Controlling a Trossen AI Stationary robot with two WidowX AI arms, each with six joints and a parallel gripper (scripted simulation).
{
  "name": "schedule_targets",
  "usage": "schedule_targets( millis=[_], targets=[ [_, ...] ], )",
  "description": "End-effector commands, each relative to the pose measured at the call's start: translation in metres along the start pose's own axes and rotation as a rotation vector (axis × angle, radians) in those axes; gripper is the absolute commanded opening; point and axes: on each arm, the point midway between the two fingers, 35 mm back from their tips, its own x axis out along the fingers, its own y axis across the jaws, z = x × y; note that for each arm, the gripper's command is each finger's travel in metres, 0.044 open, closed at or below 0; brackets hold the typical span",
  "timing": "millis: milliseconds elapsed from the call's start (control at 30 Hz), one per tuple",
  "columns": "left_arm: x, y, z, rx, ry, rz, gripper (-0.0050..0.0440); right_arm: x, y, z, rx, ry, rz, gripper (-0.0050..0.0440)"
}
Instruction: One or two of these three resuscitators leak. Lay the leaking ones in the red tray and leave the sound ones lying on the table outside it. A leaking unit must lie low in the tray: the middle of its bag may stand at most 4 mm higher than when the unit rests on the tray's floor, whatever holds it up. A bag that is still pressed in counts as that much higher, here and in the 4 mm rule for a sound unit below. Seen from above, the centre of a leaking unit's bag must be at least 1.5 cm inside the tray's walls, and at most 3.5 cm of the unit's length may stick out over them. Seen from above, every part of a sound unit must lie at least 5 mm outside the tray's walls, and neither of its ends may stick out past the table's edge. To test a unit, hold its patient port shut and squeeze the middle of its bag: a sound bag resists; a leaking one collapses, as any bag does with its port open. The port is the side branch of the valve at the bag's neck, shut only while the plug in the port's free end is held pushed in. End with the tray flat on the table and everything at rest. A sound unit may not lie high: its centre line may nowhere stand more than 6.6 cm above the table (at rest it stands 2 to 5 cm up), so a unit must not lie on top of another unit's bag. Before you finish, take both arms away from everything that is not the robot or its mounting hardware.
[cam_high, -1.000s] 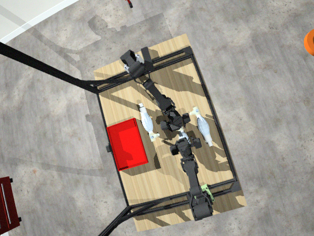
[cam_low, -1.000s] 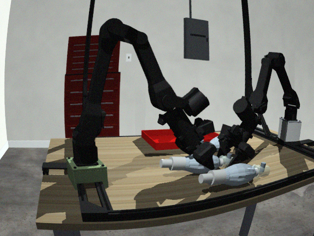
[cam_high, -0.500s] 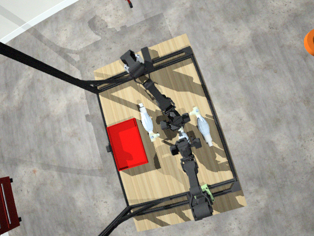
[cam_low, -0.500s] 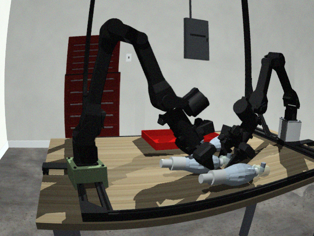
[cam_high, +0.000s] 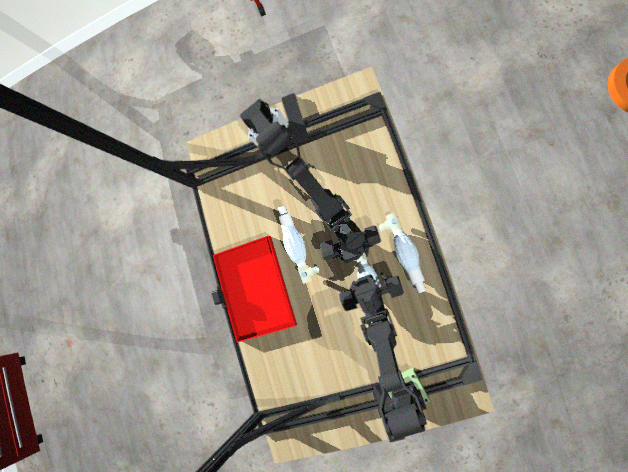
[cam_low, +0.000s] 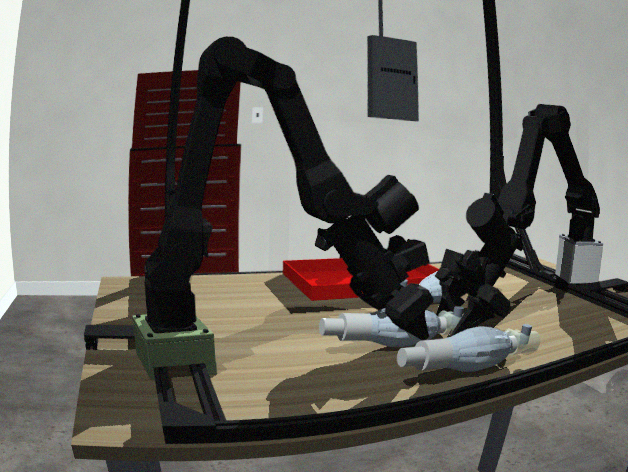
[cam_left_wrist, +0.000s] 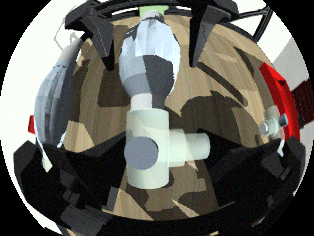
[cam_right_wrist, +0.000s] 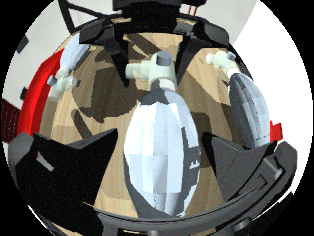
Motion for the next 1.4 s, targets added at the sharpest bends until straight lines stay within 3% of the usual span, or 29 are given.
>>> schedule_targets(
  millis=[0, 367, 400, 1367],
  targets=[
    [-0.0003, -0.0002, 0.0014, 0.0, -0.003, 0.0, 0.0, -0.0003, -0.0001, 0.0002, 0.0, -0.001, 0.001, 0.044],
    [-0.0003, -0.0002, 0.0014, 0.0, -0.003, 0.0, 0.0, -0.0003, -0.0001, 0.0002, 0.0, -0.001, 0.001, 0.044],
    [-0.0004, -0.0003, 0.0018, 0.002, -0.004, 0.0, 0.0, 0.0, -0.0002, -0.0003, 0.0, 0.001, 0.0, 0.0],
    [0.0, -0.0006, 0.0004, 0.001, -0.002, -0.002, 0.0, -0.0002, -0.0002, 0.0003, -0.001, -0.001, -0.001, 0.0]
  ],
)
